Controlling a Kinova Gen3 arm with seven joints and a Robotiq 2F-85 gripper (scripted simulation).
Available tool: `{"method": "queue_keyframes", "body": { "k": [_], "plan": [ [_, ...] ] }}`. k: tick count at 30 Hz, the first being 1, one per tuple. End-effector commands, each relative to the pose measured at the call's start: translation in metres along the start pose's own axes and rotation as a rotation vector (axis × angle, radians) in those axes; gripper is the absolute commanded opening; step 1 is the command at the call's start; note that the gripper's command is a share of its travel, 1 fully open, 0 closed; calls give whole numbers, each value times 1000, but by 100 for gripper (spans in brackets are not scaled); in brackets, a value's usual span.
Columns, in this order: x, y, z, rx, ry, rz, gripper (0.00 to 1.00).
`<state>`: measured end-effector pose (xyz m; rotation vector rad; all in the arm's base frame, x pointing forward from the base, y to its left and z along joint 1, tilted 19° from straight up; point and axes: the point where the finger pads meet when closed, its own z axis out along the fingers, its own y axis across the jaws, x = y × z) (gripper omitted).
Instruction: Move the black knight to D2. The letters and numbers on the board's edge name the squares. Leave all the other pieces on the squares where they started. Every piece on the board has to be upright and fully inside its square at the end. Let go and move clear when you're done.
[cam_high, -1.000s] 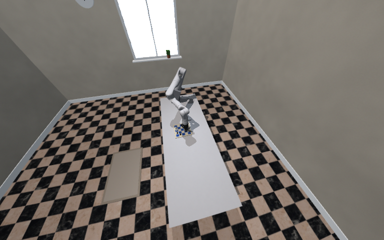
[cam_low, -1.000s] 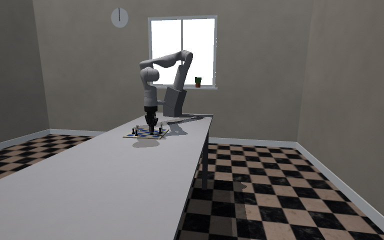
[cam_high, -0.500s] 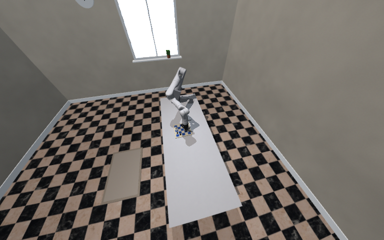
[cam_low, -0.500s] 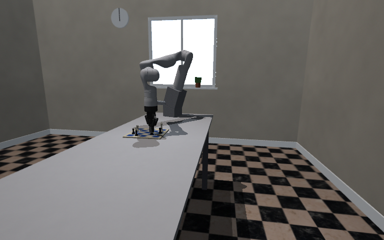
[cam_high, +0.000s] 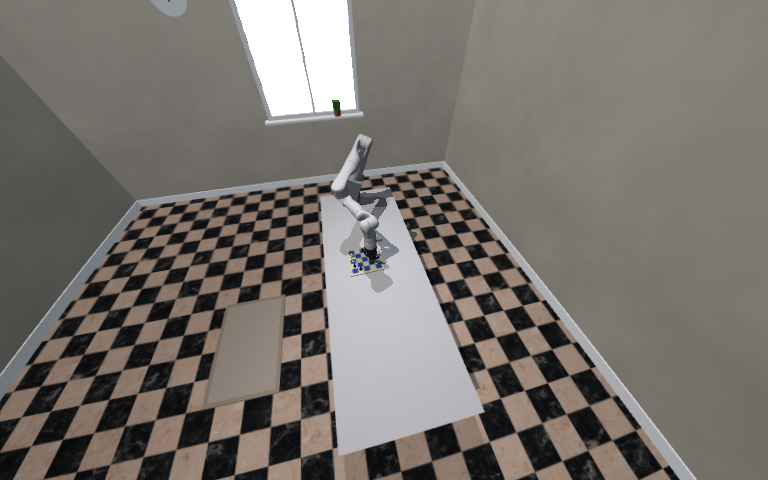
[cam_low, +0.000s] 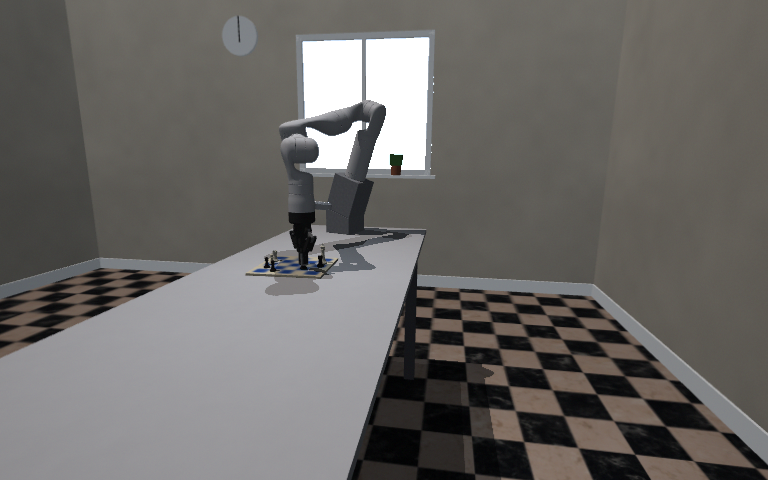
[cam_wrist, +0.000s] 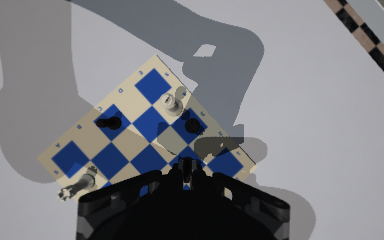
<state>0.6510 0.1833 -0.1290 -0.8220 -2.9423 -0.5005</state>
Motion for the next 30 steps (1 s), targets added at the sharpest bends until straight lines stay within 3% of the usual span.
{"method": "queue_keyframes", "body": {
  "k": [1,4,5,7,8,10,11,15,16,18,19,30],
  "plan": [
    [-1,1,-1,-1,-2,0,0],
    [-1,1,-1,-1,-2,0,0],
    [-1,1,-1,-1,-2,0,7],
    [-1,1,-1,-1,-2,0,7],
    [-1,1,-1,-1,-2,0,15],
    [-1,1,-1,-1,-2,0,15],
    [-1,1,-1,-1,-2,0,22],
    [-1,1,-1,-1,-2,0,22],
    [-1,1,-1,-1,-2,0,29],
    [-1,1,-1,-1,-2,0,29],
    [-1,1,-1,-1,-2,0,37],
    [-1,1,-2,-1,-2,0,37]
  ]
}}
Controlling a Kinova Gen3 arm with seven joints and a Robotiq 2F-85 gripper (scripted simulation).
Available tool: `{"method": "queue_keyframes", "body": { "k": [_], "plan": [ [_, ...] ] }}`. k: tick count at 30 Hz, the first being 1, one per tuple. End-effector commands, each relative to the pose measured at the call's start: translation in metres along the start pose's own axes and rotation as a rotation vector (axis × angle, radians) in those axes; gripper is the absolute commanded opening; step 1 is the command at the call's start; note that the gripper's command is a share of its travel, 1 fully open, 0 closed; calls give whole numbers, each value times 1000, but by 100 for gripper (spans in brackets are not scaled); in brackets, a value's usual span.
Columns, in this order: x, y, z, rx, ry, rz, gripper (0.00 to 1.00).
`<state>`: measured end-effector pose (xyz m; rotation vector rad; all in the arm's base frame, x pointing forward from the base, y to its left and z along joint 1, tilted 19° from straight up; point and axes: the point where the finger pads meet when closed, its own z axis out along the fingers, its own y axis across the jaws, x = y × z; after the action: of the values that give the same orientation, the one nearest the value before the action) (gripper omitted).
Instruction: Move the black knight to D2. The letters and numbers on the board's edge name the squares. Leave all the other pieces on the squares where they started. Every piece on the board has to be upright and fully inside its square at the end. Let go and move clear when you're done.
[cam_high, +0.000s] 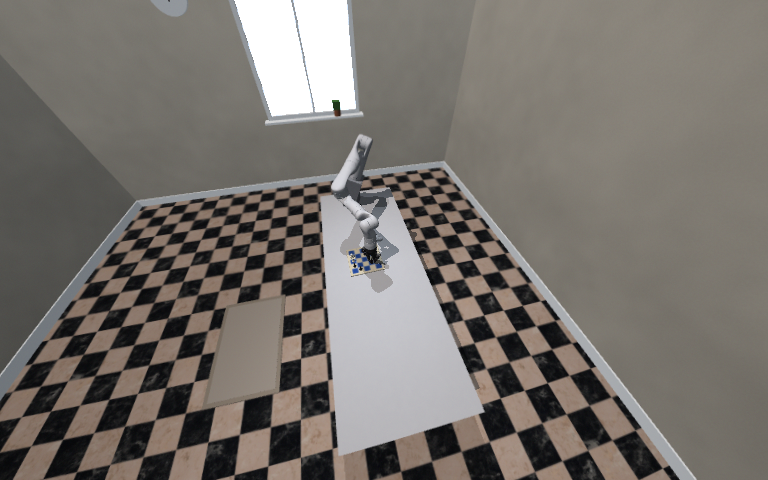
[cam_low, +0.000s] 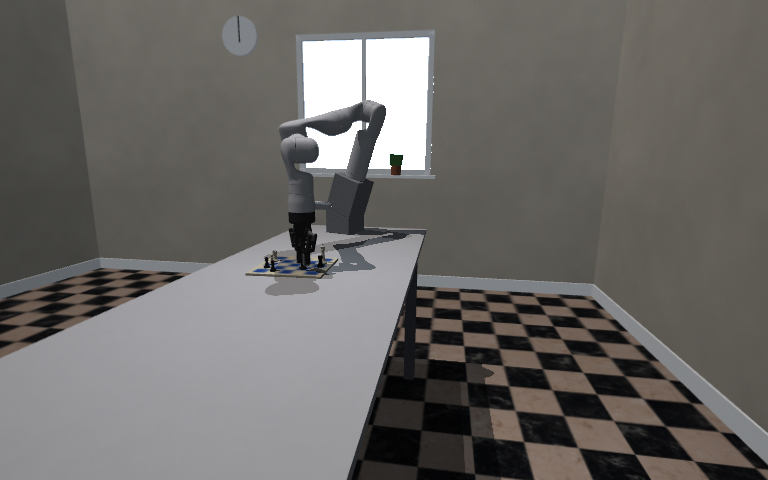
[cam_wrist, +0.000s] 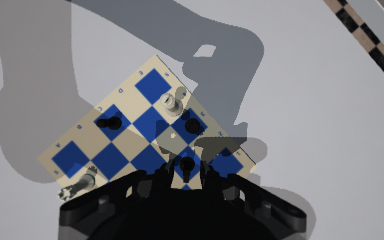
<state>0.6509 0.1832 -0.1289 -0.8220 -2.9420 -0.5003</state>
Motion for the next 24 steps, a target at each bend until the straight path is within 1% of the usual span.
{"method": "queue_keyframes", "body": {
  "k": [1,4,7,11,17,19,24],
  "plan": [
    [-1,1,-2,-2,-2,0,37],
    [-1,1,-4,-2,-2,0,37],
    [-1,1,-12,-2,-2,0,37],
    [-1,1,-29,-2,-2,0,37],
    [-1,1,-62,-2,-2,0,37],
    [-1,1,-62,-2,-2,0,37],
    [-1,0,-83,-2,-2,0,37]
  ]
}}
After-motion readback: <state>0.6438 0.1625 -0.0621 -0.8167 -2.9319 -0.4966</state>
